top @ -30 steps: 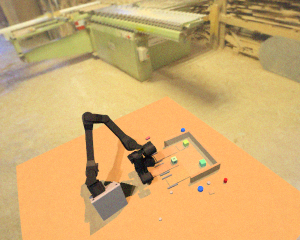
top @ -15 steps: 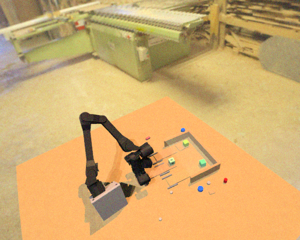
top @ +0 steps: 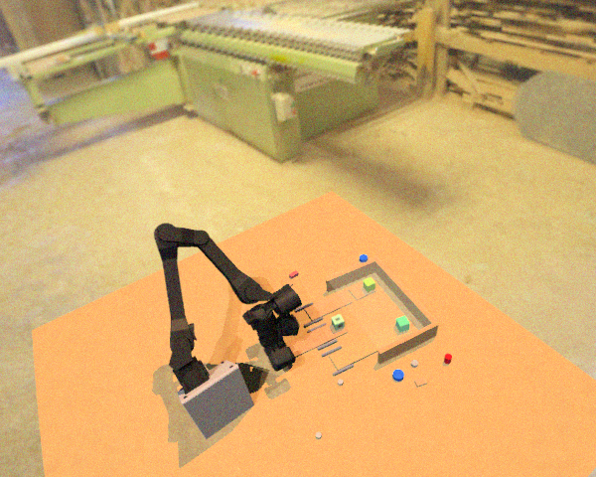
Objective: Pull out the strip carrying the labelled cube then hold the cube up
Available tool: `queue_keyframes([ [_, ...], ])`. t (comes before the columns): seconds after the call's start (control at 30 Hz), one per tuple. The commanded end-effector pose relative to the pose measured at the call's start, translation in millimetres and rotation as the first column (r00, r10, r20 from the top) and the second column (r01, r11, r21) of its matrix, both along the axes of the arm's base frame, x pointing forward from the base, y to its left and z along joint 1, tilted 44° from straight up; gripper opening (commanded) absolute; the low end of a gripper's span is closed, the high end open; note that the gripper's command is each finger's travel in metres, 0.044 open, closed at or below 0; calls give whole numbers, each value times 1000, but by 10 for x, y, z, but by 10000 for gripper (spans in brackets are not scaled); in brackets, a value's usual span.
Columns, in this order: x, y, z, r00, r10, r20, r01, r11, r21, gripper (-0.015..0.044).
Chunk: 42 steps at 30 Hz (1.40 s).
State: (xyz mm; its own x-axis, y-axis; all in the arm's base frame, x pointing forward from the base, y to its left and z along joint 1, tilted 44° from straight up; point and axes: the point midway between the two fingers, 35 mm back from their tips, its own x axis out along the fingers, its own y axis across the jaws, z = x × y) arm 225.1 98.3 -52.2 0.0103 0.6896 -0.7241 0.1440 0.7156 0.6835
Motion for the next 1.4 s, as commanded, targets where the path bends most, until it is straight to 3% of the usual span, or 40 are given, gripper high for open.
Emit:
queue_keyframes([
  [0.0, -129, 59, -21, 999, 17, -35, -17, 1000, 6, 0],
  [0.83, -129, 59, -21, 999, 17, -35, -17, 1000, 6, 0],
  [1.17, 22, -293, 299, 999, 17, -34, -17, 1000, 4, 0],
  [1.37, 282, -311, 281, 995, -45, -91, 45, 999, 1, 157],
])
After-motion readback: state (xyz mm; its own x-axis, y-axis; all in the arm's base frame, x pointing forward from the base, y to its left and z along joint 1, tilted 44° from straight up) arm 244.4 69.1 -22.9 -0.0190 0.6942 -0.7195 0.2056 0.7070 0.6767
